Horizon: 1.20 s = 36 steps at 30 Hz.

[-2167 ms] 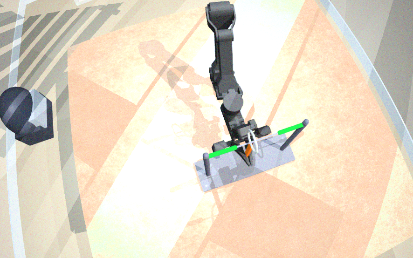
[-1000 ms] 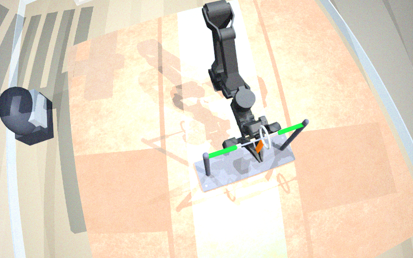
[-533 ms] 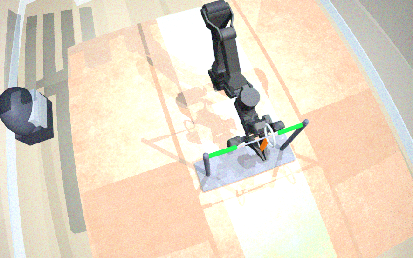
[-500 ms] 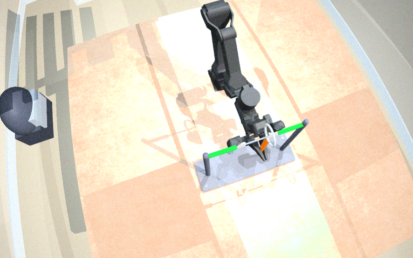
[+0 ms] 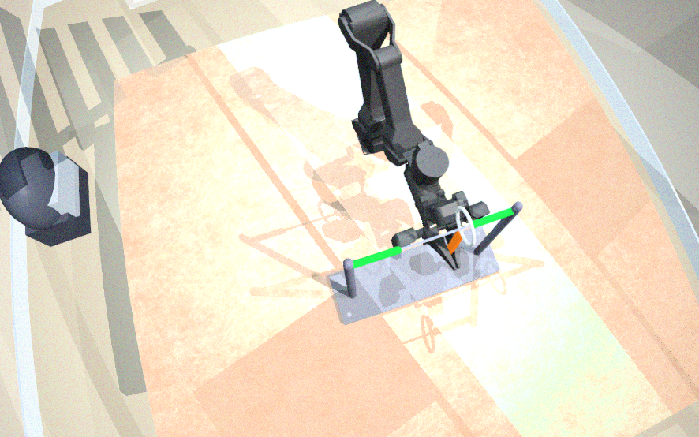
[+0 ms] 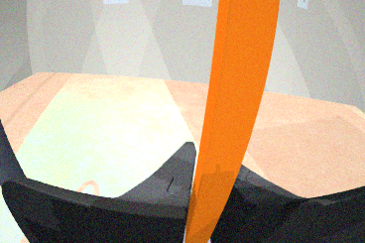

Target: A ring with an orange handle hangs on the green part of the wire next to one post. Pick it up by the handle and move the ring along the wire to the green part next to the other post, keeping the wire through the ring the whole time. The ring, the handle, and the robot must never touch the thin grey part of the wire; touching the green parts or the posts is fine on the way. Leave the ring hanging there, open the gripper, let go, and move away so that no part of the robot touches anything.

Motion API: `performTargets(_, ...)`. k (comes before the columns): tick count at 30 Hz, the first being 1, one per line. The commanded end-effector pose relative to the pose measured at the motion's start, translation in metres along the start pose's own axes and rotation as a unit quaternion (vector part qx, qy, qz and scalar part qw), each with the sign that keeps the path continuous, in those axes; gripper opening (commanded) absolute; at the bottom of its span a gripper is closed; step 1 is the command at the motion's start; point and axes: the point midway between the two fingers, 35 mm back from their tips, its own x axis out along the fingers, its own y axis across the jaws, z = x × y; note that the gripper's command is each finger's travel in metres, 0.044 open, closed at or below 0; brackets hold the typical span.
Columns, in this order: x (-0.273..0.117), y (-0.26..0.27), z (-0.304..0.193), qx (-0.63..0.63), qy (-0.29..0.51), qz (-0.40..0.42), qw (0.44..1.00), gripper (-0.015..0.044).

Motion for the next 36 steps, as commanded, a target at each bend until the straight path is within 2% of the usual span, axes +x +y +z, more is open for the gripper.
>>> performTargets(1,0.000,0.003,0.000,0.001,0.001,0.000,1.000,-0.0150)
performTargets(19,0.001,0.021,0.000,0.001,0.002,0.005,1.000,-0.0150)
performTargets(36,-0.005,0.026,-0.013,0.003,0.034,0.007,0.999,-0.0150)
